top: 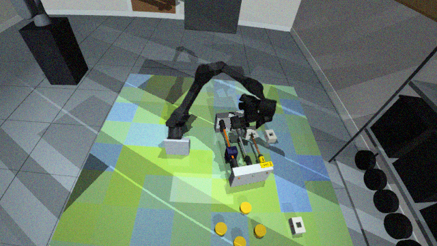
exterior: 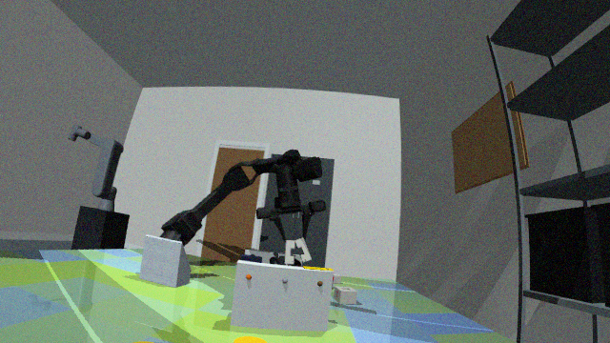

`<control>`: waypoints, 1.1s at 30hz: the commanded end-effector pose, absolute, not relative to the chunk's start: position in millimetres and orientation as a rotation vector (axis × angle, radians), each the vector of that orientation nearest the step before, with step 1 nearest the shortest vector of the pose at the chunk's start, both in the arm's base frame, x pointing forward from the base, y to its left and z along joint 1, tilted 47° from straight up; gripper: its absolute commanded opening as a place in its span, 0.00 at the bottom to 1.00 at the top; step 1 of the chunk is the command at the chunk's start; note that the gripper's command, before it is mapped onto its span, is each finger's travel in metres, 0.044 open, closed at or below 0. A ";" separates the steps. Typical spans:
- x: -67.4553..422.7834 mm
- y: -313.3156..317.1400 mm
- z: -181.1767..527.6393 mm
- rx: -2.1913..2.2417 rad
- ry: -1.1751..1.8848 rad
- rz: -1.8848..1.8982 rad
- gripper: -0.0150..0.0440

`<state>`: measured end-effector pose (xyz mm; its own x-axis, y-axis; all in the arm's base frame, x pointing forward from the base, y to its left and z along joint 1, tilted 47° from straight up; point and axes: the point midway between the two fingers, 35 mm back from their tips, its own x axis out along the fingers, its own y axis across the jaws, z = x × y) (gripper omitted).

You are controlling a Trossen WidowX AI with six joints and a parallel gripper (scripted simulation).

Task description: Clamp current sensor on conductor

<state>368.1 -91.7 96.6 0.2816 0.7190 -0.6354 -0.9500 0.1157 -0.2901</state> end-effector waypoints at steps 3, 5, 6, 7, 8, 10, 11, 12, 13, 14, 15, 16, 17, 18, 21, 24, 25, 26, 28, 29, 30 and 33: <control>375.6 -91.4 96.7 -0.789 0.330 1.270 0.25; 376.2 -90.2 95.6 -0.789 0.330 1.270 0.25; 376.7 -89.3 94.7 -0.789 0.330 1.270 0.25; 377.2 -88.3 93.8 -0.789 0.330 1.270 0.25; 377.8 -87.2 92.8 -0.789 0.330 1.270 0.25; 378.9 -84.9 90.7 -0.789 0.330 1.270 0.25; 379.5 -83.8 89.7 -0.789 0.330 1.269 0.25; 380.0 -82.6 88.6 -0.789 0.330 1.269 0.25; 380.6 -81.5 87.6 -0.789 0.330 1.269 0.25; 381.1 -80.3 86.6 -0.789 0.330 1.269 0.25; 381.6 -79.2 85.6 -0.789 0.330 1.269 0.25; 382.2 -78.0 84.6 -0.789 0.330 1.269 0.25; 382.7 -76.8 83.6 -0.789 0.330 1.269 0.25; 383.2 -75.7 82.6 -0.789 0.330 1.269 0.25; 384.7 -72.1 79.6 -0.789 0.330 1.269 0.25; 386.1 -68.5 76.6 -0.789 0.329 1.269 0.25; 386.5 -67.3 75.6 -0.789 0.329 1.269 0.25; 387.0 -66.1 74.7 -0.789 0.329 1.269 0.25; 387.8 -63.7 72.7 -0.789 0.329 1.269 0.25; 388.2 -62.5 71.8 -0.789 0.329 1.269 0.25; 388.7 -61.2 70.8 -0.789 0.328 1.269 0.25; 389.9 -57.5 68.0 -0.789 0.328 1.269 0.25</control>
